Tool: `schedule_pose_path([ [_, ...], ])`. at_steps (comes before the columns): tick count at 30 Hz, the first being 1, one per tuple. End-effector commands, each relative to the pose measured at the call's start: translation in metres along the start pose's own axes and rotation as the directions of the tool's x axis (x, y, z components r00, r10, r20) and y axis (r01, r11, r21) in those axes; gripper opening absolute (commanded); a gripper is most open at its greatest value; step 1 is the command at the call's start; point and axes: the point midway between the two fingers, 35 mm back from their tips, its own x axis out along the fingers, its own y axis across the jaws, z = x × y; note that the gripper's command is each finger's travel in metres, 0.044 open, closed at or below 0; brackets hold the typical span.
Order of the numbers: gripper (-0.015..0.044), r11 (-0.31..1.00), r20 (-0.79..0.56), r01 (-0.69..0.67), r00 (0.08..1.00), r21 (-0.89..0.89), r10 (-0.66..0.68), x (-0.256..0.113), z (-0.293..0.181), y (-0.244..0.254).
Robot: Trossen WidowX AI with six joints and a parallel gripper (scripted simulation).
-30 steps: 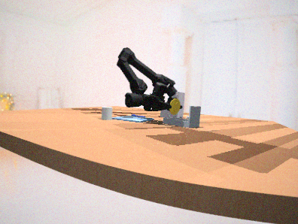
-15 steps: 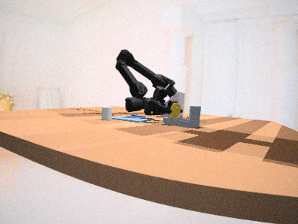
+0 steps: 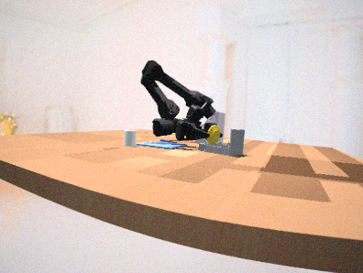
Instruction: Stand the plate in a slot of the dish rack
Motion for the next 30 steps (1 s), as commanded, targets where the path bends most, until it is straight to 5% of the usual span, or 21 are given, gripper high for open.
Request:
schedule_pose_path([
  [1, 0.0341, 1.0, 0.0, 0.0, 1.0, 0.0, 0.0, 0.0, 0.0, 0.0],
  [4, 0.04, 1.0, 0.0, 0.0, 1.0, 0.0, 0.0, 0.0, 0.0, 0.0],
  [12, 0.04, 1.0, -0.001, 0.0, 1.0, 0.0, 0.0, 0.0, 0.002, 0.0],
  [22, 0.04, 1.0, 0.007, 0.007, 1.0, -0.006, -0.007, -0.009, 0.109, -0.007],
  [30, 0.04, 0.999, -0.016, -0.007, 1.0, 0.036, 0.008, -0.008, 0.117, -0.009],
])
